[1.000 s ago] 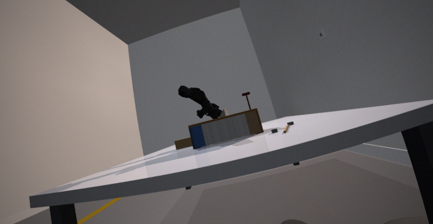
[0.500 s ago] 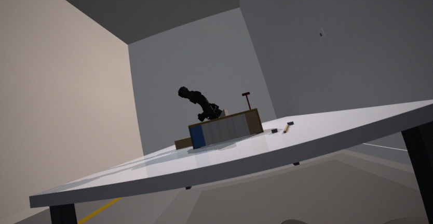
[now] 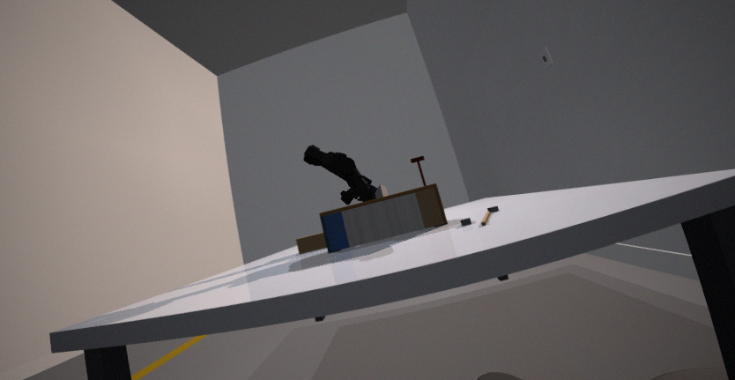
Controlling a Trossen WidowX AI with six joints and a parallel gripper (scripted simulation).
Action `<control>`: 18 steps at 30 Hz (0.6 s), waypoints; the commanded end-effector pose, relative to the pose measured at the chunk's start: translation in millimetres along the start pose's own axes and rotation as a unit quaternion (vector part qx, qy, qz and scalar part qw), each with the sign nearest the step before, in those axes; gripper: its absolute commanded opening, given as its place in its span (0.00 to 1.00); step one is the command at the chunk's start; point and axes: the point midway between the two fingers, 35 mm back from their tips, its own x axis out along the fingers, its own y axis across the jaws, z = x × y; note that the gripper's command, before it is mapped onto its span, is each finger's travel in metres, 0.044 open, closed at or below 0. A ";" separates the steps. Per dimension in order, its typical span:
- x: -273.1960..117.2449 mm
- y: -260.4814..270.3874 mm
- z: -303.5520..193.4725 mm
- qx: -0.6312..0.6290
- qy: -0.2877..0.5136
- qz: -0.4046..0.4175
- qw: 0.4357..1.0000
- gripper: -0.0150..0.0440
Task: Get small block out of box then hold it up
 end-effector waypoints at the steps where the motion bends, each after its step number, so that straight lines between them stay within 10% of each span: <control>1: 5.6 -1.4 -12.1 -0.003 0.003 -0.002 1.000 0.93; 18: 19.5 -2.1 -52.3 -0.003 0.004 -0.002 1.000 0.93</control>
